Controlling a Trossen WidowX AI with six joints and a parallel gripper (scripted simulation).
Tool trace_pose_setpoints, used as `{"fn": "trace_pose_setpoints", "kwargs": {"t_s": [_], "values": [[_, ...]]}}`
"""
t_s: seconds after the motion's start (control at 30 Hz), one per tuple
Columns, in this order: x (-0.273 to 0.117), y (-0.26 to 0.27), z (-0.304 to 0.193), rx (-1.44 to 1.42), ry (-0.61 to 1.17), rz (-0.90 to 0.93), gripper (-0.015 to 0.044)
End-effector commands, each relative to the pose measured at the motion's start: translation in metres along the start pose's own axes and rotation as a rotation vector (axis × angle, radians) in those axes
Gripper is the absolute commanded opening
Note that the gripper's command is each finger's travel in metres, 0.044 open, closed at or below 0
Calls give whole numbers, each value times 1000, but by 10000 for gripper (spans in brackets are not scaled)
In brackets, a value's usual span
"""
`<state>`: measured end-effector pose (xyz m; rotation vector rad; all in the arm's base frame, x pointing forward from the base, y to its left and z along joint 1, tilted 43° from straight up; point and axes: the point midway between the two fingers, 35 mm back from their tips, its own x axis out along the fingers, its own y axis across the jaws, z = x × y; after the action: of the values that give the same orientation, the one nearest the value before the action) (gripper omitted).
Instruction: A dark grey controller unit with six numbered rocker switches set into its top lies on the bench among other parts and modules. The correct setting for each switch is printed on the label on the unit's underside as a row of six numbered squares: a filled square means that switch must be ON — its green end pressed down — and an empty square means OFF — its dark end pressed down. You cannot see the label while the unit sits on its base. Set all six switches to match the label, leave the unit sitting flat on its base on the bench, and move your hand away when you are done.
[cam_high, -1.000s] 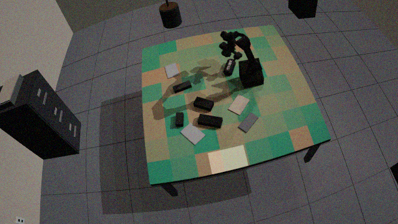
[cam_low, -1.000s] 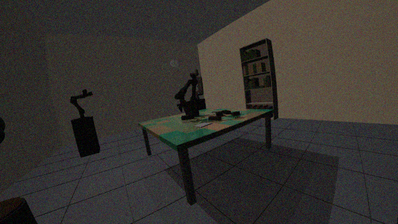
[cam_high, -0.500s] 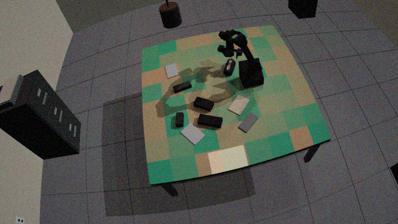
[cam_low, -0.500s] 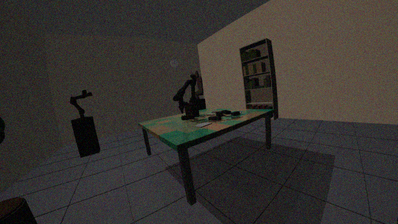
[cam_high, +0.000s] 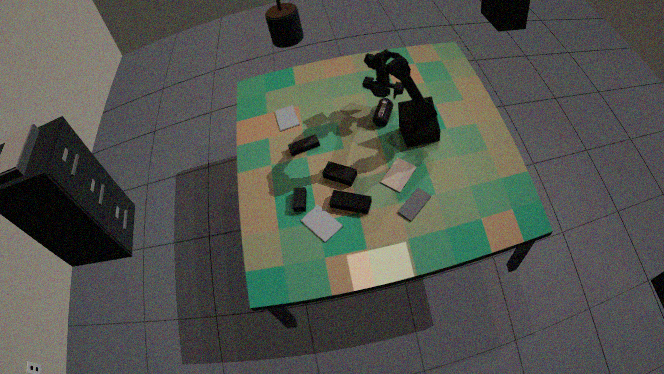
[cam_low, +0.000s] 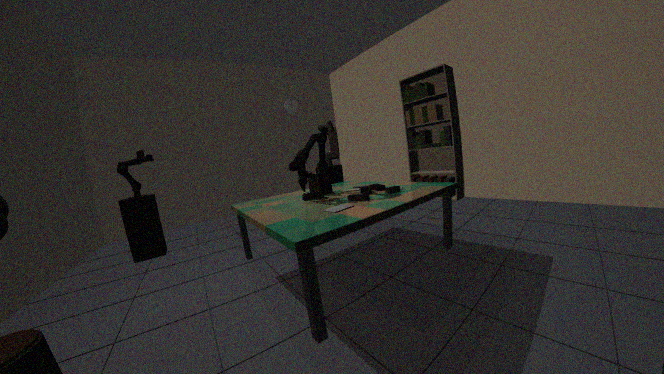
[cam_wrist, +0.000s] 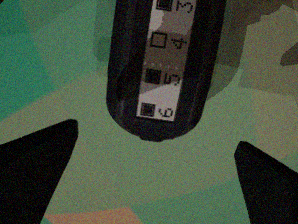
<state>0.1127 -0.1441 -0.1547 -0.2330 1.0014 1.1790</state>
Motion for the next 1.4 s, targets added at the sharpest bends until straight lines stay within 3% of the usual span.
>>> {"fn": "trace_pose_setpoints", "kwargs": {"t_s": [0.0, 0.8, 0.93, 1.37], "values": [[9, 2, 2, 9, -10, 2, 440], [44, 4, 3, 8, -10, 1, 440], [44, 4, 3, 8, -10, 1, 335], [44, 4, 3, 8, -10, 1, 325]]}}
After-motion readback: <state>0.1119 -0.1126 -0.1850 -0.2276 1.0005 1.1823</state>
